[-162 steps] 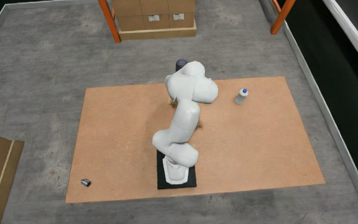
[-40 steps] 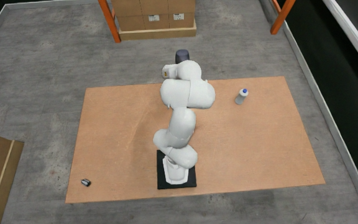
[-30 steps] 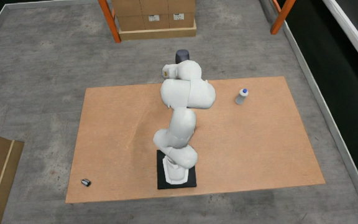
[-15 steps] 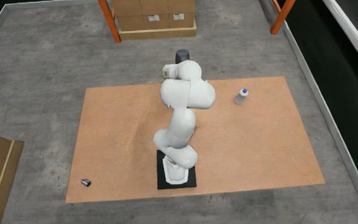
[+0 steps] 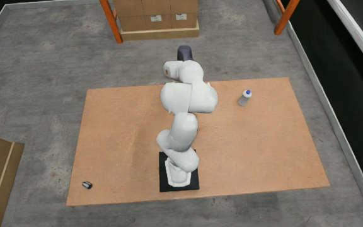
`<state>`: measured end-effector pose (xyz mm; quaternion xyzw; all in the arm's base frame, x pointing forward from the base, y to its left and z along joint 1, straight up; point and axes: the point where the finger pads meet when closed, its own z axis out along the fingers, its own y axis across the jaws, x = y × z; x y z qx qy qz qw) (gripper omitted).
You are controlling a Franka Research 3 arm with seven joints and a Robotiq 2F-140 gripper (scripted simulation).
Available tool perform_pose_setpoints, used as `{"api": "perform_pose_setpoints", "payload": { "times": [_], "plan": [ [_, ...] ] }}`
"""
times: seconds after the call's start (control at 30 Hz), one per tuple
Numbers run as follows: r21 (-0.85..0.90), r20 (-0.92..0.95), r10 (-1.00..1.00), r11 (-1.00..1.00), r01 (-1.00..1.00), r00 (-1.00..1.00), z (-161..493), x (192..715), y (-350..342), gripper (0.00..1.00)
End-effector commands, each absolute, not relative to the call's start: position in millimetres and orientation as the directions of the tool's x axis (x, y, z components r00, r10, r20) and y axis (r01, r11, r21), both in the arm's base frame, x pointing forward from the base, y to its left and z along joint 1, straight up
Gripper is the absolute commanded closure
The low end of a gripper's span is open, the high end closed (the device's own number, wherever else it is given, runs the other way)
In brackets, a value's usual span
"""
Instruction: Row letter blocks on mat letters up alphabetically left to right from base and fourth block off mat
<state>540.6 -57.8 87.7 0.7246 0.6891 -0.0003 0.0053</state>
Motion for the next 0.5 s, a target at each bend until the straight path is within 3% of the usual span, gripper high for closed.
{"api": "perform_pose_setpoints", "payload": {
  "times": [0.0,0.47],
  "plan": [
    [-0.005,-0.001,0.999,-0.04,0.999,0.04,102,536,-58,0.0],
    [-0.005,-0.001,0.999,-0.04,0.999,0.04,124,536,-58,0.0]
  ]
}}
